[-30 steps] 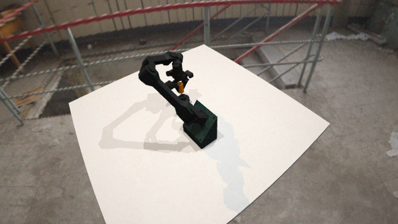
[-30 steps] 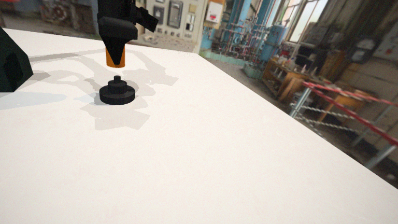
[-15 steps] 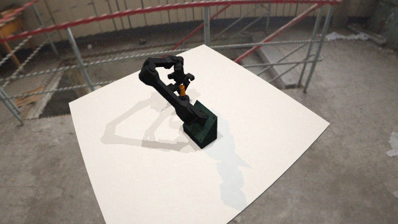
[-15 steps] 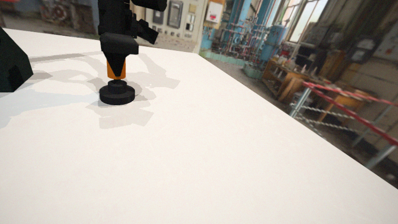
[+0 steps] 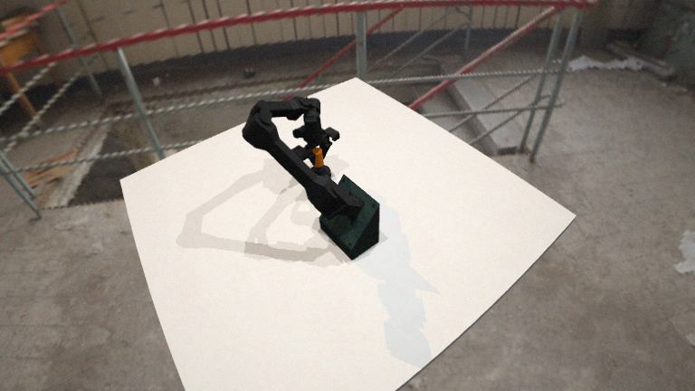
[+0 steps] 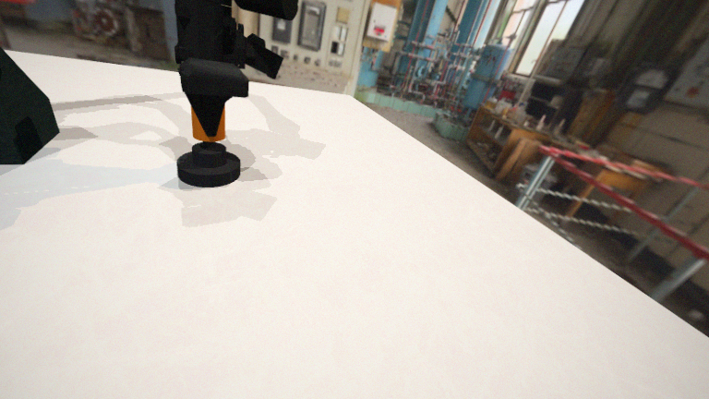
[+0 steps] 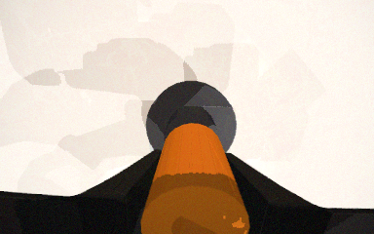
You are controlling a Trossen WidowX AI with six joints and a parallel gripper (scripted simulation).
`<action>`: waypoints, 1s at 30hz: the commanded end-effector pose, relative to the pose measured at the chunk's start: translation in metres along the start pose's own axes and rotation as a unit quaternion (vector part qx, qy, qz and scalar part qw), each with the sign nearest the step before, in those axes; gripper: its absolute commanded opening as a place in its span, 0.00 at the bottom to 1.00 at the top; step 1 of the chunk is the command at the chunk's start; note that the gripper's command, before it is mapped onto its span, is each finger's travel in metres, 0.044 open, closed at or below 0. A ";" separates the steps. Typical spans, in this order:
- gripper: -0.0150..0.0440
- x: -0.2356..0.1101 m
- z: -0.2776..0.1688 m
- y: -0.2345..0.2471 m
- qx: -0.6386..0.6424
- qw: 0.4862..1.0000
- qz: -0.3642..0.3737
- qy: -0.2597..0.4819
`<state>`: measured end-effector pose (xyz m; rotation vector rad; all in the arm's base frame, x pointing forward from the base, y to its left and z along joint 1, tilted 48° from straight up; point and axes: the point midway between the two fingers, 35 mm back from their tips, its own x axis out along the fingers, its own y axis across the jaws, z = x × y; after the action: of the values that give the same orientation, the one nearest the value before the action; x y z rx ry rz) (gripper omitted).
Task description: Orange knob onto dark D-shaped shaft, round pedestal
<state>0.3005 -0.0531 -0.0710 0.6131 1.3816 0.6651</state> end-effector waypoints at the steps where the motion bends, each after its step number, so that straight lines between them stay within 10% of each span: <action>1: 0.25 0.000 0.000 0.001 0.001 1.000 0.001 -0.001; 30: 0.25 -0.003 0.000 0.000 -0.103 0.995 0.001 -0.001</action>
<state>0.2982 -0.0542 -0.0676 0.5061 1.3213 0.7572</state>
